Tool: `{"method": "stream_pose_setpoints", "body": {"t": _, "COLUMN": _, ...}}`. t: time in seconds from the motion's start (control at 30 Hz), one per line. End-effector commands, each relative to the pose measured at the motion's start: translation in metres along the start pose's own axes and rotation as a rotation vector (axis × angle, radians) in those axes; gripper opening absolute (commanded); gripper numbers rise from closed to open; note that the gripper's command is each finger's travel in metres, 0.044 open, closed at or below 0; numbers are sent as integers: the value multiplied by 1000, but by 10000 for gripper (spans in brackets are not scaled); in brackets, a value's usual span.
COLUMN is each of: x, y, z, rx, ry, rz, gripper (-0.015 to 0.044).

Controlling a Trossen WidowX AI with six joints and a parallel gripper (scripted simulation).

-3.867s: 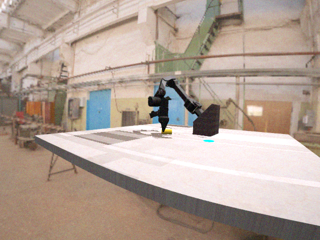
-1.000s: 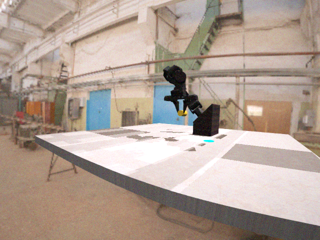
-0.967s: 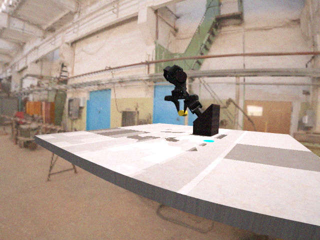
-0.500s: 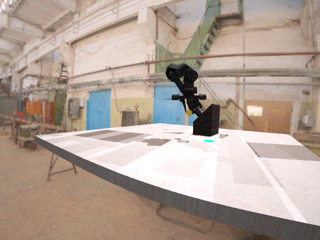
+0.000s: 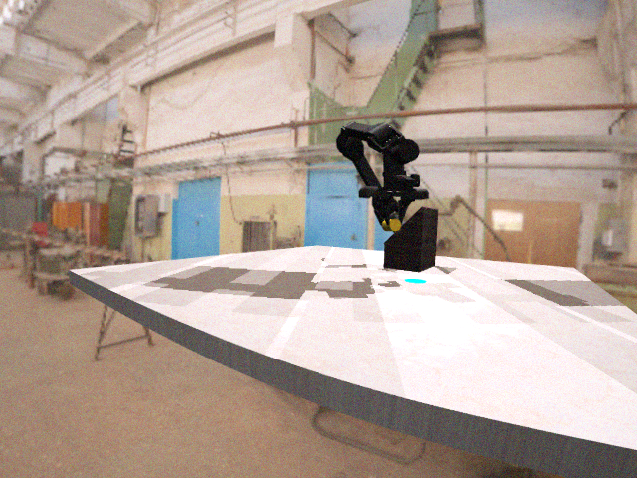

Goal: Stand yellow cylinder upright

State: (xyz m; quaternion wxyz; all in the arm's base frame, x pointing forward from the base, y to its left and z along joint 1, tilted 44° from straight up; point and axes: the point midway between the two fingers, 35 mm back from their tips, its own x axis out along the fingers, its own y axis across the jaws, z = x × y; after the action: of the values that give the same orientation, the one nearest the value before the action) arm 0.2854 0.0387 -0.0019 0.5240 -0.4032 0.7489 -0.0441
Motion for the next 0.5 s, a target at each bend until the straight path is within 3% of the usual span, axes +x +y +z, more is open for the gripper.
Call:
{"method": "stream_pose_setpoints", "body": {"t": 0.0, "x": 0, "y": 11, "z": 6, "rx": -79, "ry": 2, "rz": 1, "gripper": 105}}
{"method": "stream_pose_setpoints", "body": {"t": 0.47, "x": 5, "y": 55, "z": 20, "rx": -380, "ry": 24, "rz": -14, "gripper": 105}}
